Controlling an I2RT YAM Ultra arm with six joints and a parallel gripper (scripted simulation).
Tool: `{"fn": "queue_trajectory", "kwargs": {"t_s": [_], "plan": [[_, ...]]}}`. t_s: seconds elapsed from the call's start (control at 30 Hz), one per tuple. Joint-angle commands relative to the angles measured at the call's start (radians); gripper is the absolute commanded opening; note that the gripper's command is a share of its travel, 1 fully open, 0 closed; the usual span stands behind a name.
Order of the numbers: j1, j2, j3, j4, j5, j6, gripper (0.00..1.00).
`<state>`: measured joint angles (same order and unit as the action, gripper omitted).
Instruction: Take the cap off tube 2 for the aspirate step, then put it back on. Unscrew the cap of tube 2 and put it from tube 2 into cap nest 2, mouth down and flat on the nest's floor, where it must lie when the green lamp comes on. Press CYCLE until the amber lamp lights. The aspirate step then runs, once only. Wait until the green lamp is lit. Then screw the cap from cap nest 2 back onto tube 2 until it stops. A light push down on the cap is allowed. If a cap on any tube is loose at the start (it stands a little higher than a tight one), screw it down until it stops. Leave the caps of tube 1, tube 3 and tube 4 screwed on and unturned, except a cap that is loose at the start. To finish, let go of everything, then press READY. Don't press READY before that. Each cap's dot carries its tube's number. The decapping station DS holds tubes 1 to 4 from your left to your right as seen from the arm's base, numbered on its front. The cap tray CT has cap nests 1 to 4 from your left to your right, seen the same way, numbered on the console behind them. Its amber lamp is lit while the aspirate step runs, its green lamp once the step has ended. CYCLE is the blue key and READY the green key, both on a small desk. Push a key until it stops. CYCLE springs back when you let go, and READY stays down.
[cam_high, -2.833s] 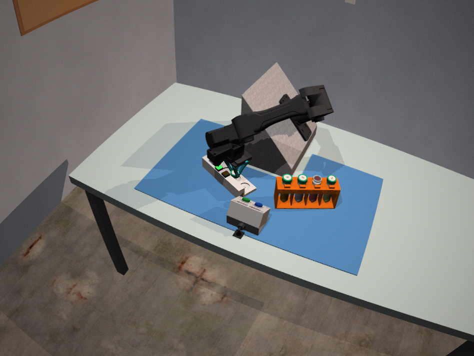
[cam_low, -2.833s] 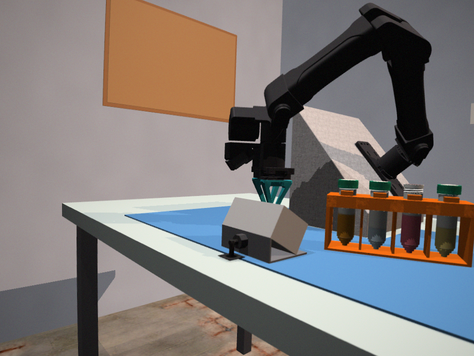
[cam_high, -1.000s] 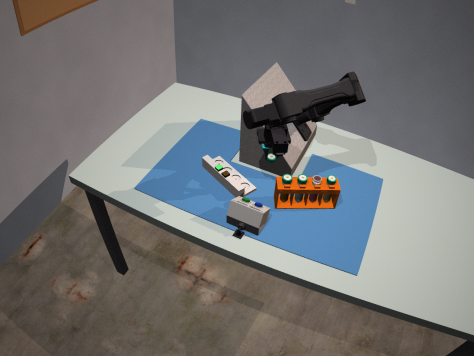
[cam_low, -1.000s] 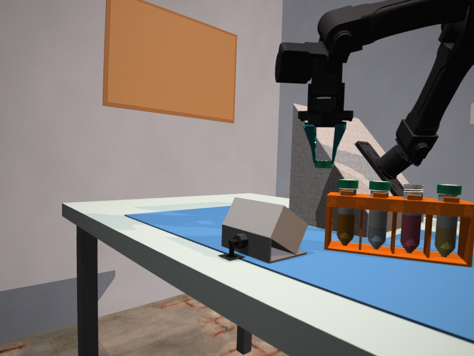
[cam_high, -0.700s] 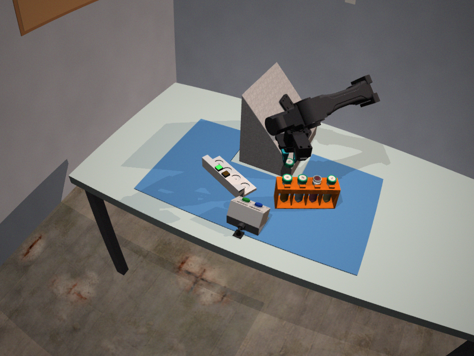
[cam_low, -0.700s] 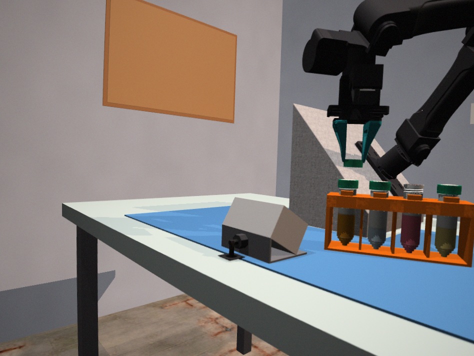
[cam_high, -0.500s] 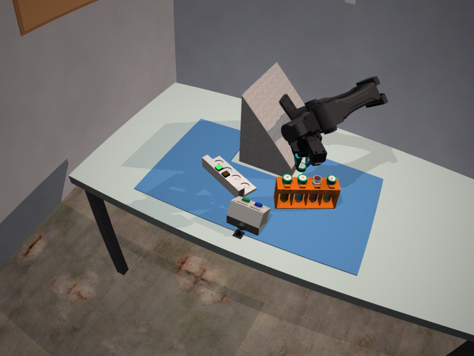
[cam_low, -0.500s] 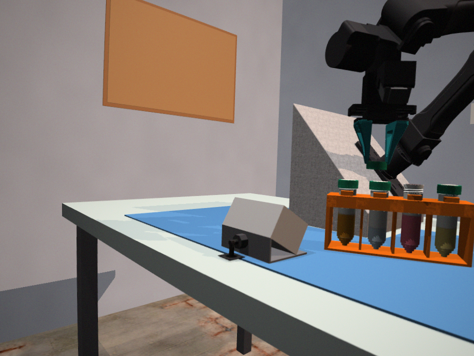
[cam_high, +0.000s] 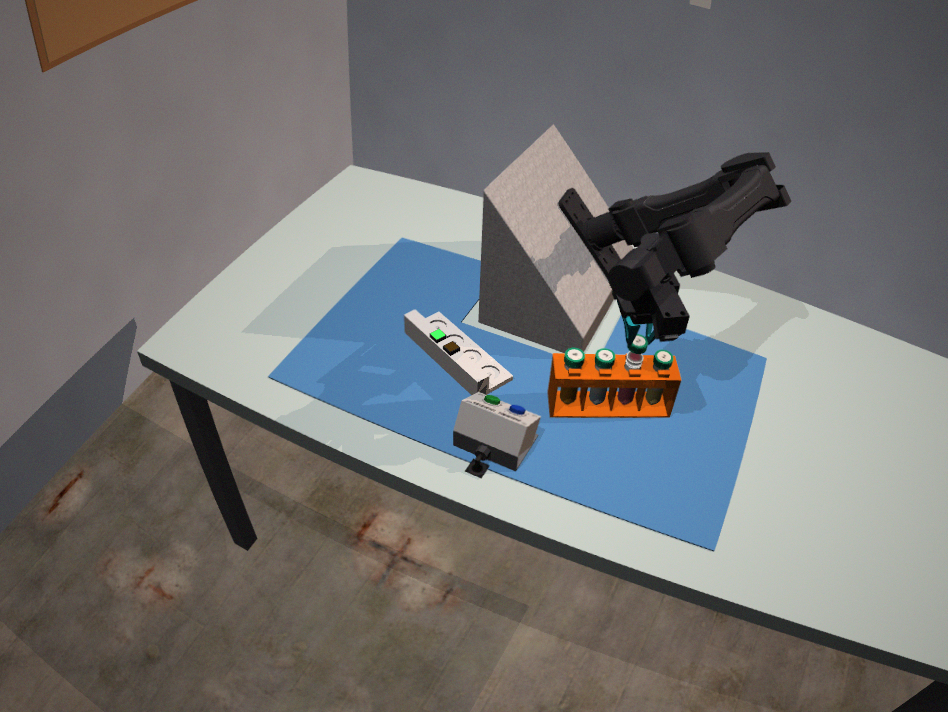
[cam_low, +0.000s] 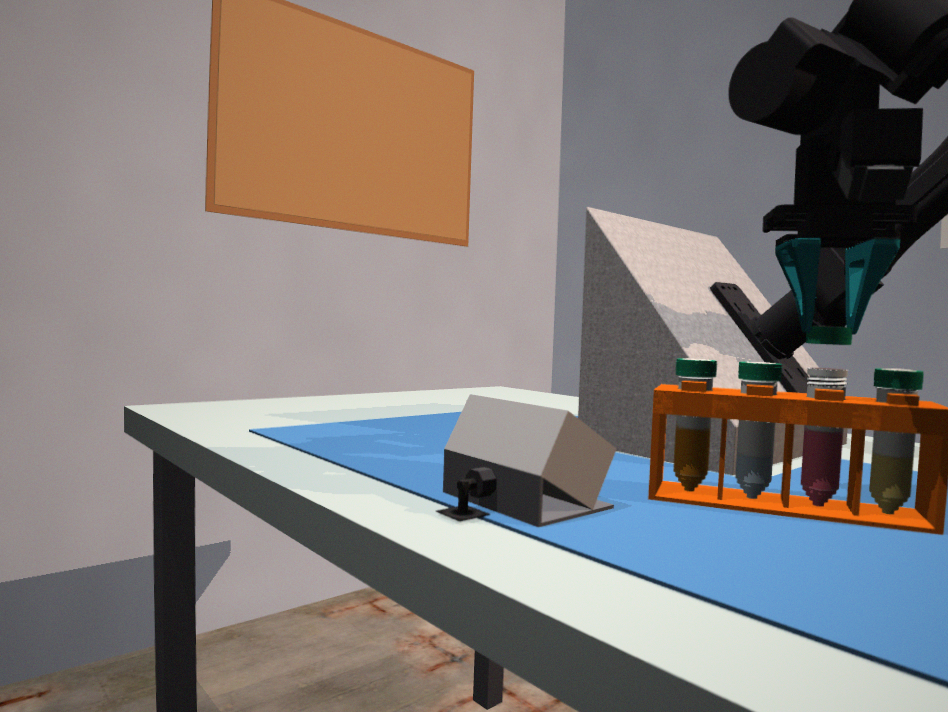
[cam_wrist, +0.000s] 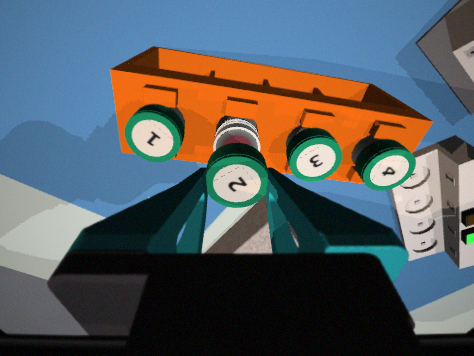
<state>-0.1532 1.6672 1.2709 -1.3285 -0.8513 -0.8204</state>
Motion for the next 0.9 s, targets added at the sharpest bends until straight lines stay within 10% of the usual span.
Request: {"fn": "queue_trajectory", "kwargs": {"t_s": [0.0, 0.87], "plan": [[0.011, -0.007, -0.018, 0.046, -0.007, 0.049, 0.00], [0.046, -0.014, -0.056, 0.118, -0.011, 0.103, 0.00]]}}
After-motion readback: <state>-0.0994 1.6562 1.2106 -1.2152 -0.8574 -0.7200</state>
